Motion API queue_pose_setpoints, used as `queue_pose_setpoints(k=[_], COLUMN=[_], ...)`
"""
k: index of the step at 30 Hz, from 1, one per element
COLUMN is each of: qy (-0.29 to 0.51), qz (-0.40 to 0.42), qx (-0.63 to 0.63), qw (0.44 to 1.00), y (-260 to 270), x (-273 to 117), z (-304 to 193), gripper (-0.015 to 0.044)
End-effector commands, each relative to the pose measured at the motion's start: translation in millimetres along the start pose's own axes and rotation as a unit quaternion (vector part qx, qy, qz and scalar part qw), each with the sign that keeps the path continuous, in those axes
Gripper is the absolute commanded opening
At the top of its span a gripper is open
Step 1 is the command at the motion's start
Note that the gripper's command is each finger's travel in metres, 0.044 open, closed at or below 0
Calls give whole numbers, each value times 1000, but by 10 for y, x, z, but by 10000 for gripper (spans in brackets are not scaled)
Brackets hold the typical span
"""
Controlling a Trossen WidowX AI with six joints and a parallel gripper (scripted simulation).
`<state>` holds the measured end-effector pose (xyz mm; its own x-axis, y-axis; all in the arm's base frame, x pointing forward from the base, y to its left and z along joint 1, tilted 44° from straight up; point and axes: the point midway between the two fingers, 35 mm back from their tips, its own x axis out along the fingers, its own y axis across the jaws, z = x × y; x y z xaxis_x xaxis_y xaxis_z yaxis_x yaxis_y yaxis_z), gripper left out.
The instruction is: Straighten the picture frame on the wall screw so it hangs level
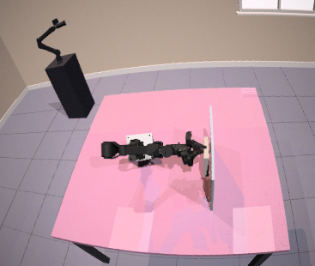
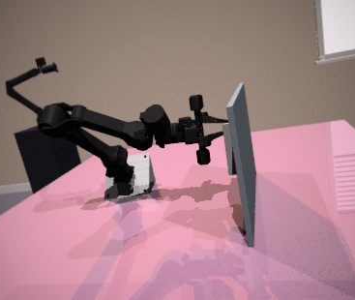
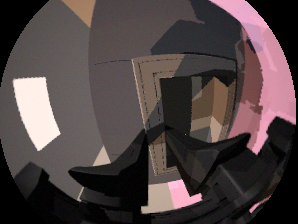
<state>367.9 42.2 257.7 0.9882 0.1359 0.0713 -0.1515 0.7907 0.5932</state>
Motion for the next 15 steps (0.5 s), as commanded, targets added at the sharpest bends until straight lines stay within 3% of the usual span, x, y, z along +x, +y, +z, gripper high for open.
queue_pose_setpoints(k=[1,15], qy=[-2,-2], qz=[6,6], qx=[-1,-1], qw=[1000,1000], y=[26,33], x=[4,4], z=[22,35], gripper=[0,0])
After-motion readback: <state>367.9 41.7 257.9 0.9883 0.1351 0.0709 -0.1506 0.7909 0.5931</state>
